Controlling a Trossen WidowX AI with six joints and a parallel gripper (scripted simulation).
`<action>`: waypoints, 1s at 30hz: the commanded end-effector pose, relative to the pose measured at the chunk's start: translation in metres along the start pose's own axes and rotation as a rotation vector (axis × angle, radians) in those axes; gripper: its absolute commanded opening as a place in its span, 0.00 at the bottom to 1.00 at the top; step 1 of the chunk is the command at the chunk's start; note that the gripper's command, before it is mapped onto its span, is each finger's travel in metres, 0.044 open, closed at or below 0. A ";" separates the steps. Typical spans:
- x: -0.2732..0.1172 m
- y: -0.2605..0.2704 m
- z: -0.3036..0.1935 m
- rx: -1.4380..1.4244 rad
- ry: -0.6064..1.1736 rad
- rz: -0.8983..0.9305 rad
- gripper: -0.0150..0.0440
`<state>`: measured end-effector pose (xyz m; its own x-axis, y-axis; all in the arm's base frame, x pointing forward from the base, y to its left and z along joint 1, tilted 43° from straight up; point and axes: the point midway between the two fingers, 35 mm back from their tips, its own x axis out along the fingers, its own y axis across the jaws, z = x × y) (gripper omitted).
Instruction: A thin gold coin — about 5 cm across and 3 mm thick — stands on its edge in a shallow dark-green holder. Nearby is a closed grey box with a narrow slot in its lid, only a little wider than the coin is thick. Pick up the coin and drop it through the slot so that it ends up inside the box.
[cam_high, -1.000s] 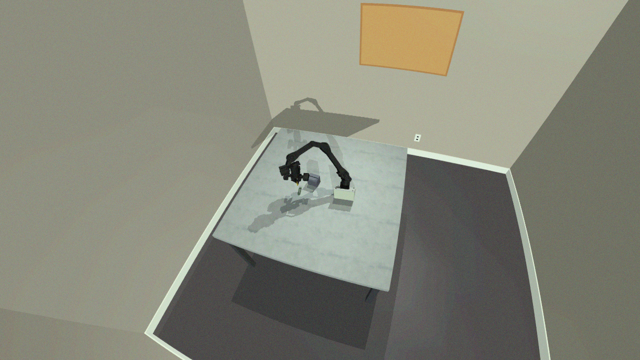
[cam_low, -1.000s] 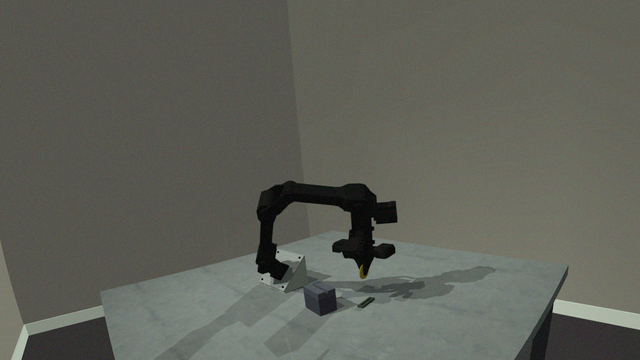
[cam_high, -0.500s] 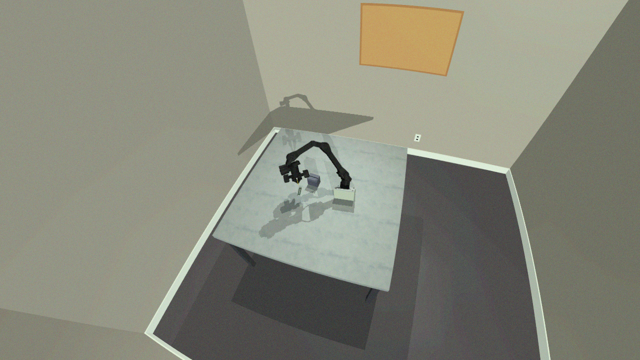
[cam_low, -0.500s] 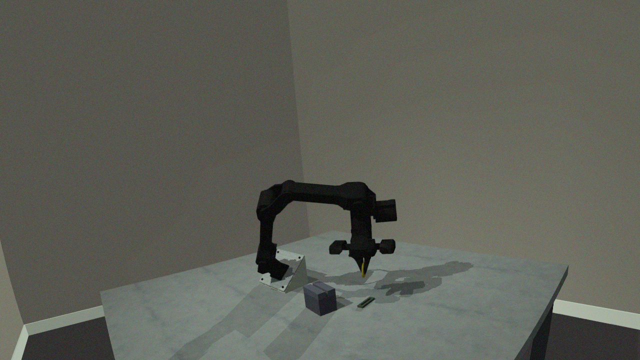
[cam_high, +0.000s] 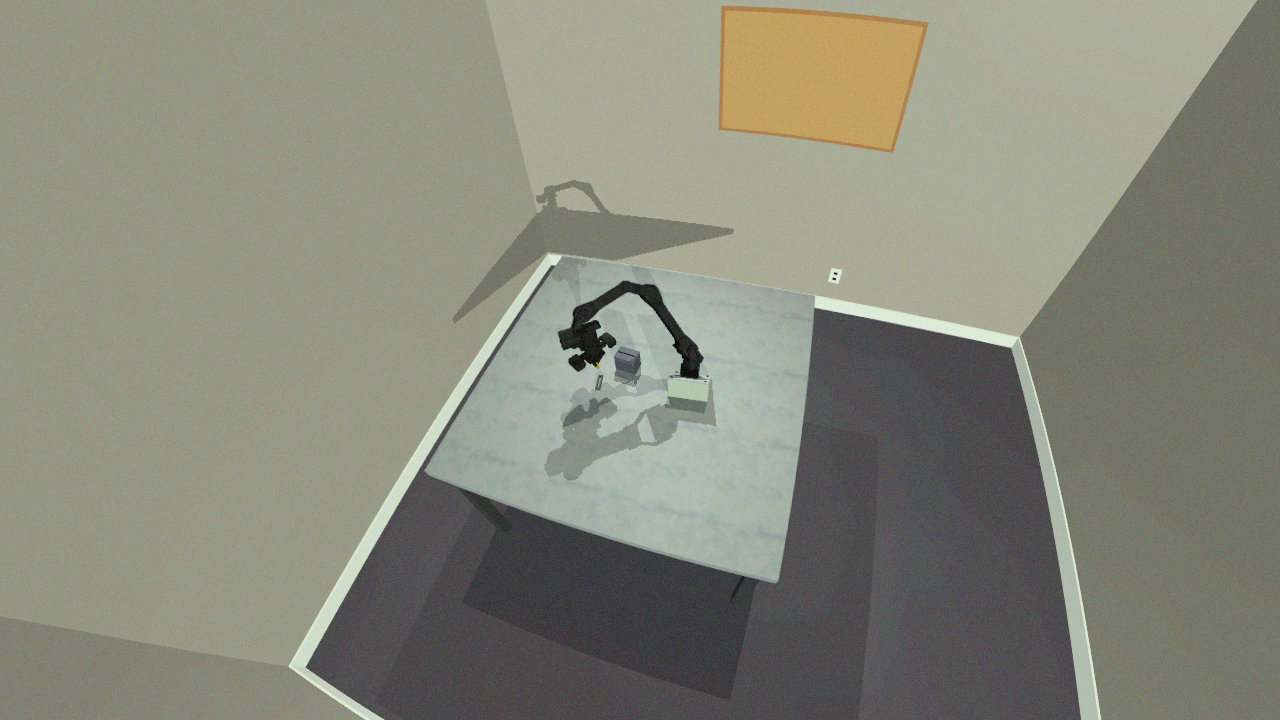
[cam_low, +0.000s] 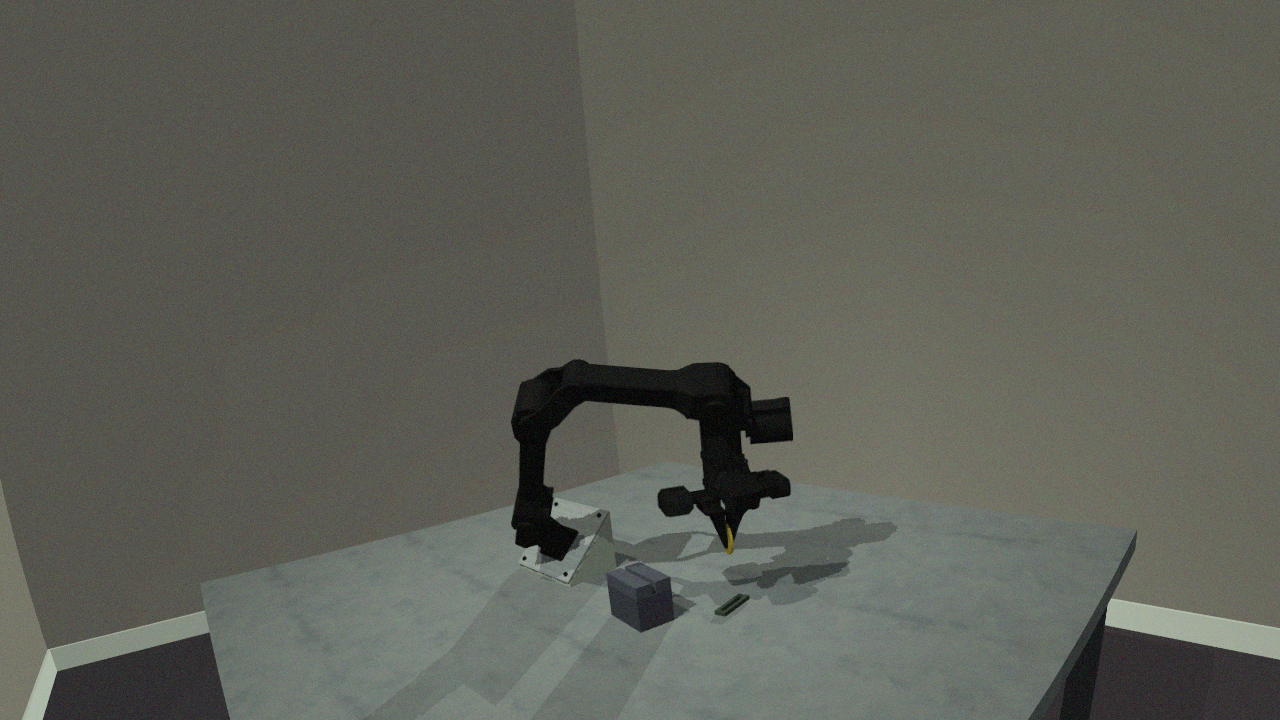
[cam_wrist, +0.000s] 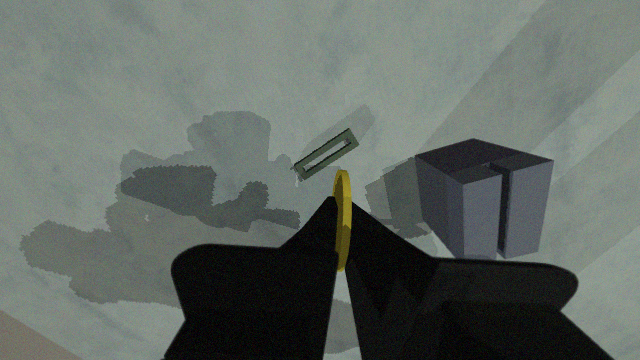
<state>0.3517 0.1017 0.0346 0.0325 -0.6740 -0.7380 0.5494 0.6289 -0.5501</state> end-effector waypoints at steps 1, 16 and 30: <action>-0.002 -0.001 -0.001 -0.126 0.002 0.004 0.25; -0.002 -0.003 -0.002 -0.384 0.002 0.004 0.25; -0.006 -0.039 -0.002 -0.385 0.003 0.003 0.25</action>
<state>0.3336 0.0864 0.0547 0.0293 -0.6715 -0.7405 0.1986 0.7299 -0.6541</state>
